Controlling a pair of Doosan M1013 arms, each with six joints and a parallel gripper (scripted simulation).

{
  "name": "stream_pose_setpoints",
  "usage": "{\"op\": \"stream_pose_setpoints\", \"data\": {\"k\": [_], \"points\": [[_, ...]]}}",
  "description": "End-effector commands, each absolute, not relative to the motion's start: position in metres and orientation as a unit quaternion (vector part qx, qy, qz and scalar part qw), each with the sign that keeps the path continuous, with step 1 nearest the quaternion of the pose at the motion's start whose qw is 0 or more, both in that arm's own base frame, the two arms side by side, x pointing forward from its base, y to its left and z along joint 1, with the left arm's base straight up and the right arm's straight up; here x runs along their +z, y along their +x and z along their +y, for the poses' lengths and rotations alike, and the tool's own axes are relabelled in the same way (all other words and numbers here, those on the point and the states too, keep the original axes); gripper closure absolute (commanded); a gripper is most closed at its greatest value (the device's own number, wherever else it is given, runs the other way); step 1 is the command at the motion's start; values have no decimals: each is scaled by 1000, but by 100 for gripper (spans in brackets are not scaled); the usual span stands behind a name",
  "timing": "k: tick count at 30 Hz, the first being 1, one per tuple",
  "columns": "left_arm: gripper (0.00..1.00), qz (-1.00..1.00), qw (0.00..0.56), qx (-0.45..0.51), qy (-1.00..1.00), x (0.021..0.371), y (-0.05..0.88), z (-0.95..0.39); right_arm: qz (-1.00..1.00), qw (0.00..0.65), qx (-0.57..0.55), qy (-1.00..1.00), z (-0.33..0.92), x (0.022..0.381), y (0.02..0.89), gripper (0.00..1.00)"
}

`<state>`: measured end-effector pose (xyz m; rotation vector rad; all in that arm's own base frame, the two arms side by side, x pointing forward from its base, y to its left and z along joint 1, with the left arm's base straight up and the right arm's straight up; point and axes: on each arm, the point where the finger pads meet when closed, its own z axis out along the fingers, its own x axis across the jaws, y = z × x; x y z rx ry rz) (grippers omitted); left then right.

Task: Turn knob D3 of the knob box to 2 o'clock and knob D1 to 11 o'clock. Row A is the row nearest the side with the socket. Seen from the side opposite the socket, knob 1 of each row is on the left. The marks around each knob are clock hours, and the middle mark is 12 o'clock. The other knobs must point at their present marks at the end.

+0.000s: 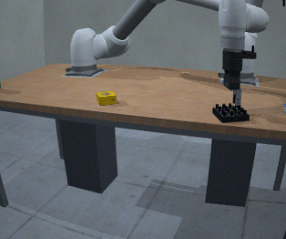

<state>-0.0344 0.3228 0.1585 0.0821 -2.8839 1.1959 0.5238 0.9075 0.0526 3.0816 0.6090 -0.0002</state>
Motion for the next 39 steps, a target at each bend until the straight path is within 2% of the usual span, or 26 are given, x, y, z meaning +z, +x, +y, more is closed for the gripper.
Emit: {"op": "stream_pose_setpoints", "data": {"k": [1, 19, 20, 39], "points": [[0, -924, 9, 383, 26, 159, -34, 323, 194, -1, 0, 981, 908, 51, 524, 54], [0, -924, 9, 383, 26, 159, -34, 323, 194, -1, 0, 981, 908, 49, 524, 54], [0, -924, 9, 383, 26, 159, -34, 323, 194, -1, 0, 981, 908, 49, 524, 70], [0, -924, 9, 383, 26, 159, -34, 323, 194, -1, 0, 981, 908, 49, 524, 70]]}}
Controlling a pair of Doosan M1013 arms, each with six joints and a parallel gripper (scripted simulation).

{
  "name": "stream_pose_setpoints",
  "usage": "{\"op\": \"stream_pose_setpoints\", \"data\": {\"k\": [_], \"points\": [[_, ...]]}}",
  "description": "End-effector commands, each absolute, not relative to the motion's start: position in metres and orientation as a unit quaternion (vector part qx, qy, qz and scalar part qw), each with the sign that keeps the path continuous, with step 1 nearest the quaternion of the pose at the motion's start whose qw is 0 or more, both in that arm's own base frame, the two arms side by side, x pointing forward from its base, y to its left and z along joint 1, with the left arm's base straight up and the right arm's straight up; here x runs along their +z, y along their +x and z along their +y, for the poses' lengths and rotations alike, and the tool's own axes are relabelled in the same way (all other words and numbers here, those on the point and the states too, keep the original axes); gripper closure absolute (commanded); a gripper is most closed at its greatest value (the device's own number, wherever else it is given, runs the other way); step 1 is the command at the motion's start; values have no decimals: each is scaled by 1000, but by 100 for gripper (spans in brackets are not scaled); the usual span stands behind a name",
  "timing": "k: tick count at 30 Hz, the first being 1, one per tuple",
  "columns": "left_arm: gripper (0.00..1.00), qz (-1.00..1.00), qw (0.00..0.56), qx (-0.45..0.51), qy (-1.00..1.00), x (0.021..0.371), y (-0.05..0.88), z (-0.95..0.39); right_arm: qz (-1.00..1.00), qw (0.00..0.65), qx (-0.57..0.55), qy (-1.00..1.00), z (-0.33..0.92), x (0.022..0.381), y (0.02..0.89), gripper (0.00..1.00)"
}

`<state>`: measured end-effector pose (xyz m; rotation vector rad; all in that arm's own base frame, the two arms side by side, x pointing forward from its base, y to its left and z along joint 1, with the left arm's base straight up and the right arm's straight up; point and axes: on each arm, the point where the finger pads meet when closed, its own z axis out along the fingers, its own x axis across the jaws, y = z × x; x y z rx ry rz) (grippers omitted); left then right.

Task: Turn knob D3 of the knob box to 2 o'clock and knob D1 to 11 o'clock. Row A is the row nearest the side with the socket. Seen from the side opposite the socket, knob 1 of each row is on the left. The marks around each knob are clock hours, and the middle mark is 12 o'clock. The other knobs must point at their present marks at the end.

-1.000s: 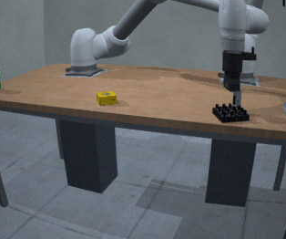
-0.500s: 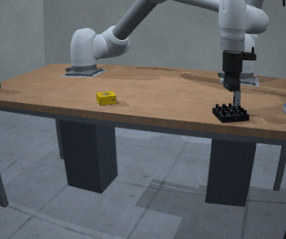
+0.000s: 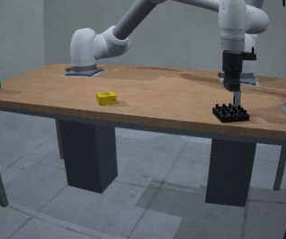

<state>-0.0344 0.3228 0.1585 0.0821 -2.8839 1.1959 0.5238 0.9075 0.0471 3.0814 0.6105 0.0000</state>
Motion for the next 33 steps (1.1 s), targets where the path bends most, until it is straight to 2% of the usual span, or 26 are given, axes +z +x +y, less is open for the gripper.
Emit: {"op": "stream_pose_setpoints", "data": {"k": [1, 33], "points": [[0, -924, 9, 383, 26, 159, -34, 323, 194, -1, 0, 981, 908, 49, 524, 70], [0, -924, 9, 383, 26, 159, -34, 323, 327, -1, 1, 945, 908, 49, 524, 70]]}}
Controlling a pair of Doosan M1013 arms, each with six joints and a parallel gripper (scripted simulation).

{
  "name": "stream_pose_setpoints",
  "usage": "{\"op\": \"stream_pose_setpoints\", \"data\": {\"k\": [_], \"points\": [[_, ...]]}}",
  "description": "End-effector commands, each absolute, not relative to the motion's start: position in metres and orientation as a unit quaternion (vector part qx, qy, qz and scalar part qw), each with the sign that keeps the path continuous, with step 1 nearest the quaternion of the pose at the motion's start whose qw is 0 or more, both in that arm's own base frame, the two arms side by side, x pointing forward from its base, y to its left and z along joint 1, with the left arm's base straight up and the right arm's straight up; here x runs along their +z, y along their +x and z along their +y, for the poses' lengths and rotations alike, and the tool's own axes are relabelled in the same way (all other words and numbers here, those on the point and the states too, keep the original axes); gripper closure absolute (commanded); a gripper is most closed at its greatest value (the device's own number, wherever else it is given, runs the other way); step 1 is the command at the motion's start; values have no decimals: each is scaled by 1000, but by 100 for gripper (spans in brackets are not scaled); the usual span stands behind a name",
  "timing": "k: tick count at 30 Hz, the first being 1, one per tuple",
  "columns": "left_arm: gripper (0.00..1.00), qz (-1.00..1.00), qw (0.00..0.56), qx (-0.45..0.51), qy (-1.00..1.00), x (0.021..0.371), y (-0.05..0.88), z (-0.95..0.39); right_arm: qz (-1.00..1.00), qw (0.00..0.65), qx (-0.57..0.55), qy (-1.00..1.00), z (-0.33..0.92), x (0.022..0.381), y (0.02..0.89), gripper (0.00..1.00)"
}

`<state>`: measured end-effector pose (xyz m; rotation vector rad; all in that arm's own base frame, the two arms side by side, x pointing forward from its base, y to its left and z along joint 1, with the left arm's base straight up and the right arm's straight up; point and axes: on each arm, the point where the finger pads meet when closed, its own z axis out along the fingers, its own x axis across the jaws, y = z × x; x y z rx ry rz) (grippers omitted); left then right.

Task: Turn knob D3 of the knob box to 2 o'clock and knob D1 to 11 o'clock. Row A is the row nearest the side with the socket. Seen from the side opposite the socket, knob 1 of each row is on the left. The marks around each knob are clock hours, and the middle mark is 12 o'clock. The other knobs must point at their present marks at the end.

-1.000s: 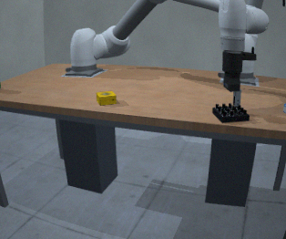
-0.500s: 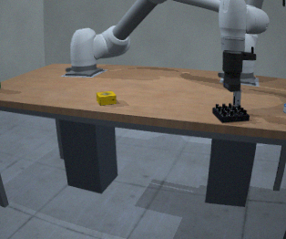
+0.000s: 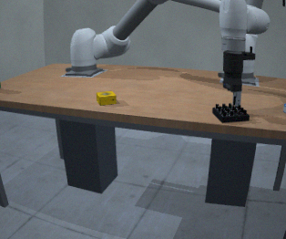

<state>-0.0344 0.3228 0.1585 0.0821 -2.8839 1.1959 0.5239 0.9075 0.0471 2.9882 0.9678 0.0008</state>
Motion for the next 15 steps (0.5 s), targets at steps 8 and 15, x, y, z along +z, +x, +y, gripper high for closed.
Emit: {"op": "stream_pose_setpoints", "data": {"k": [8, 15], "points": [[0, -924, 9, 383, 26, 159, -34, 323, 385, -1, 1, 923, 908, 49, 524, 70], [0, -924, 9, 383, 26, 159, -34, 323, 462, -1, 1, 887, 908, 49, 524, 70]]}}
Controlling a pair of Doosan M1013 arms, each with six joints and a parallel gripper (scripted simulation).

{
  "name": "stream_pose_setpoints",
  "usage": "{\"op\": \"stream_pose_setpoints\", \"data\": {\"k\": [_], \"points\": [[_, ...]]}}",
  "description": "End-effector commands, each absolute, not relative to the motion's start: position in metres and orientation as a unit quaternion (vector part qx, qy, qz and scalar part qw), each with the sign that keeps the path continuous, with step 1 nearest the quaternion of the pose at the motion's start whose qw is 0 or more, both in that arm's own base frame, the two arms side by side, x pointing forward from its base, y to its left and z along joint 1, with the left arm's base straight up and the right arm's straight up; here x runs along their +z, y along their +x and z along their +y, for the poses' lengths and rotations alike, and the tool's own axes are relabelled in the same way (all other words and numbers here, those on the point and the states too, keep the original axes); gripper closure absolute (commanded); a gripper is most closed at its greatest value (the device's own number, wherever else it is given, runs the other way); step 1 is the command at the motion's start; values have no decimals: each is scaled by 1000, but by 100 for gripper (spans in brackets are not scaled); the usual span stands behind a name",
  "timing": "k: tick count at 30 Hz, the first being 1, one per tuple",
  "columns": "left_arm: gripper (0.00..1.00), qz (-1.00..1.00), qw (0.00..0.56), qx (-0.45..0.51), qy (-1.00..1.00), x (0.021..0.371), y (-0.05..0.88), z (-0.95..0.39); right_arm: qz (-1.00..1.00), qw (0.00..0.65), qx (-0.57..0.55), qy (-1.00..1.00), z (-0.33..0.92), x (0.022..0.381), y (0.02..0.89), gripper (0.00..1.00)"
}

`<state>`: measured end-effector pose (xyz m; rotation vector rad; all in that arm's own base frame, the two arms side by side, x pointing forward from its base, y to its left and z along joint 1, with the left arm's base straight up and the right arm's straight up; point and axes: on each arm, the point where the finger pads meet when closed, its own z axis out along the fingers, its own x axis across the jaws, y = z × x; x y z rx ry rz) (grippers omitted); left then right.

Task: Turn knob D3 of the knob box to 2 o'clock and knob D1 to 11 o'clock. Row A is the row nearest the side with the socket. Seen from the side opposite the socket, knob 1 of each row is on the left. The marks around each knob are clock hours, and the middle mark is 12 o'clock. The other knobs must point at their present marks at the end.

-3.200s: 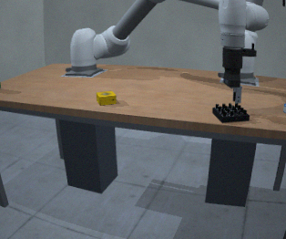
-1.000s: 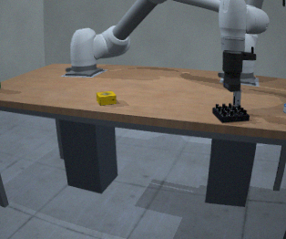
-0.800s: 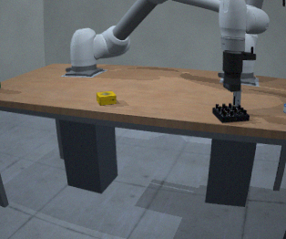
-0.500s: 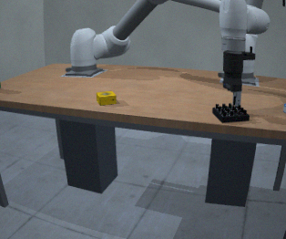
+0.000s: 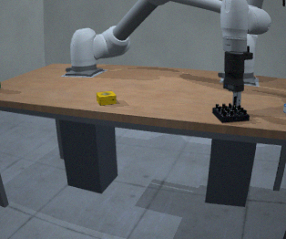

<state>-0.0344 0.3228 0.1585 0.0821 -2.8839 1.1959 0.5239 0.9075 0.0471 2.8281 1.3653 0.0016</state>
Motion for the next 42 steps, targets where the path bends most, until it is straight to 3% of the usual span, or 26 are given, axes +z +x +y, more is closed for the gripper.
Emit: {"op": "stream_pose_setpoints", "data": {"k": [1, 42], "points": [[0, -924, 9, 383, 26, 159, -34, 323, 473, -1, 1, 881, 908, 49, 524, 70], [0, -924, 9, 383, 26, 159, -34, 323, 795, 0, 1, 607, 908, 49, 524, 70]]}}
